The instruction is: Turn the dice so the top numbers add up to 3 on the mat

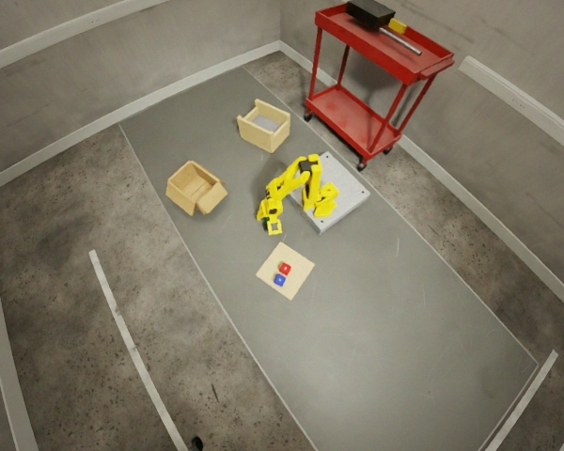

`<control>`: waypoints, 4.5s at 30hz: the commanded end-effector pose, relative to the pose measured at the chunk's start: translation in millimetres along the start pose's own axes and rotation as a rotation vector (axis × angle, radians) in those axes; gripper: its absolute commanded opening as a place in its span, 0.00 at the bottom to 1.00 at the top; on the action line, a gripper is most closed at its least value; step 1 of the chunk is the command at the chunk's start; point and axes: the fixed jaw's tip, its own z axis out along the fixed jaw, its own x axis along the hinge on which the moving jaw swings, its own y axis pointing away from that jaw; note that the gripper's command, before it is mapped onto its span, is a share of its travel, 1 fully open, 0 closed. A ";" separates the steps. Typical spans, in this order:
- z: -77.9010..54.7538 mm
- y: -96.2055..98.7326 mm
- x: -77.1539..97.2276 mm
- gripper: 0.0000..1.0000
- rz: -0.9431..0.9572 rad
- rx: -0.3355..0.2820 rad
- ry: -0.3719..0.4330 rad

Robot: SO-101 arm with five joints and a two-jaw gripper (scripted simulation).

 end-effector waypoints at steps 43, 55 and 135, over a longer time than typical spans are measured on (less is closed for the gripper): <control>-56.5 3.3 1.1 0.36 -0.001 -0.021 -0.001; -56.5 3.3 1.1 0.36 -0.001 -0.021 -0.001; -117.2 -45.4 -17.3 0.35 0.873 0.241 -0.135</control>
